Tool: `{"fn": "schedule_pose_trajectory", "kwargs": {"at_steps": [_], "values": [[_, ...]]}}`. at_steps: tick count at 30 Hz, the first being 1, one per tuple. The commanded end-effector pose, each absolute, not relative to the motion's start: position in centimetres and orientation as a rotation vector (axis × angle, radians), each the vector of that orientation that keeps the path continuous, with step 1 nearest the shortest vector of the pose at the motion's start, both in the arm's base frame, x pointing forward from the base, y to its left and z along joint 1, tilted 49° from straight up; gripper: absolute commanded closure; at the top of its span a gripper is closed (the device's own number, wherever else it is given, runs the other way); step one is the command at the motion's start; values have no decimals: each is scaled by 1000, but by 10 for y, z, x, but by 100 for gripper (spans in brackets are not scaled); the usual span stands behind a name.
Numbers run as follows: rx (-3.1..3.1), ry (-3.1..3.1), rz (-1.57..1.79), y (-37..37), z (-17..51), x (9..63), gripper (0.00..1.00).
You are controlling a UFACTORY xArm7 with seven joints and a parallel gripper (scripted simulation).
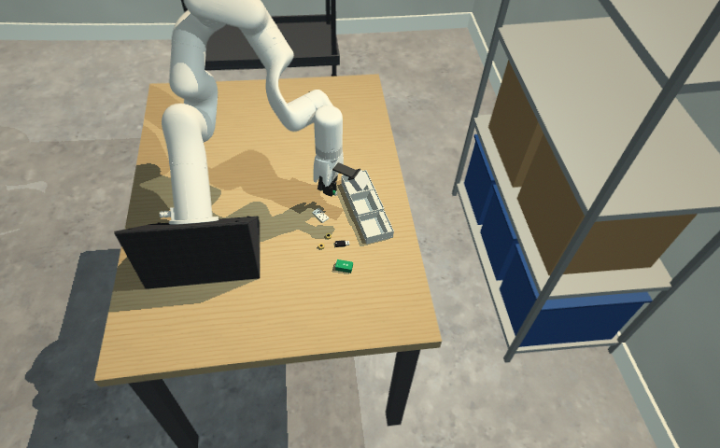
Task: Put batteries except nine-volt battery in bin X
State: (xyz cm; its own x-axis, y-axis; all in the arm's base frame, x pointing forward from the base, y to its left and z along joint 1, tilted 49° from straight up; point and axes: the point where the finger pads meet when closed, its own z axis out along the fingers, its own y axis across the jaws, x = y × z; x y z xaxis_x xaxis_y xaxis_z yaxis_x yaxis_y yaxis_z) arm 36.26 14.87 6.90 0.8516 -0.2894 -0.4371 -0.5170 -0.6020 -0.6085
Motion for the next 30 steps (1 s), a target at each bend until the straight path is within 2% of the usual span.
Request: {"fn": "schedule_pose_trajectory", "kwargs": {"at_steps": [1, 15, 30], "values": [[-2250, 585, 374, 147, 70, 364, 100], [-2250, 585, 373, 155, 78, 380, 100], [-2100, 1070, 568, 191, 110, 447, 100]]}}
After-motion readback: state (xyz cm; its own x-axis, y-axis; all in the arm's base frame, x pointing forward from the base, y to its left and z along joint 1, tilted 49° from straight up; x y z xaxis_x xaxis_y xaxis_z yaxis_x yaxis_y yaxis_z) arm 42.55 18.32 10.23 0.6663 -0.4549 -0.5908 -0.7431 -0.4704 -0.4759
